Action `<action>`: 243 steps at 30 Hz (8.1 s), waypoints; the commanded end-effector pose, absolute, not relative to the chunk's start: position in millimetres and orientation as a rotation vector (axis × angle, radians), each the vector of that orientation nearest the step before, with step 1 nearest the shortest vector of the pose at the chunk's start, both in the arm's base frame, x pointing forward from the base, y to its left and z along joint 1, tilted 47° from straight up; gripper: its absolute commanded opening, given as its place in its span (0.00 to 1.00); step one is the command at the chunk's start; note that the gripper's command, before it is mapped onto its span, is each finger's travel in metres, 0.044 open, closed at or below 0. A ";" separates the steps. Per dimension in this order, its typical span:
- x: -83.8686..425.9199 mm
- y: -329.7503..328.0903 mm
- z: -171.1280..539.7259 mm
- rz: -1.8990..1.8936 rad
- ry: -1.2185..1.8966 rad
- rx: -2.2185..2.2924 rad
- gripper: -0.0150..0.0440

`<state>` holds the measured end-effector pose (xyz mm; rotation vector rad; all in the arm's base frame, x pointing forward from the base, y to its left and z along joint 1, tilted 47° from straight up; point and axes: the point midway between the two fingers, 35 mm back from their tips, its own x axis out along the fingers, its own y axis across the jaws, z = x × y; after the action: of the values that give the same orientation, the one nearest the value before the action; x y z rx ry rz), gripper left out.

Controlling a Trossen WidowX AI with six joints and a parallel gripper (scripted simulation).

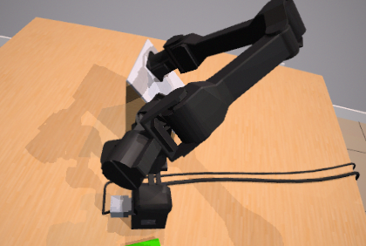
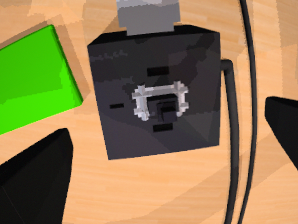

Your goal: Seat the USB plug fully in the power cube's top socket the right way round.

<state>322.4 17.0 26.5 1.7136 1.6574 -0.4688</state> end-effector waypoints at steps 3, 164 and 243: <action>322.8 21.9 22.4 -0.470 1.660 1.723 1.00; 319.8 6.4 37.5 0.821 1.215 0.361 0.25; 319.9 8.0 37.3 1.447 0.410 -0.763 0.25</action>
<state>319.6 7.1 37.1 -0.7696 0.4150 1.4477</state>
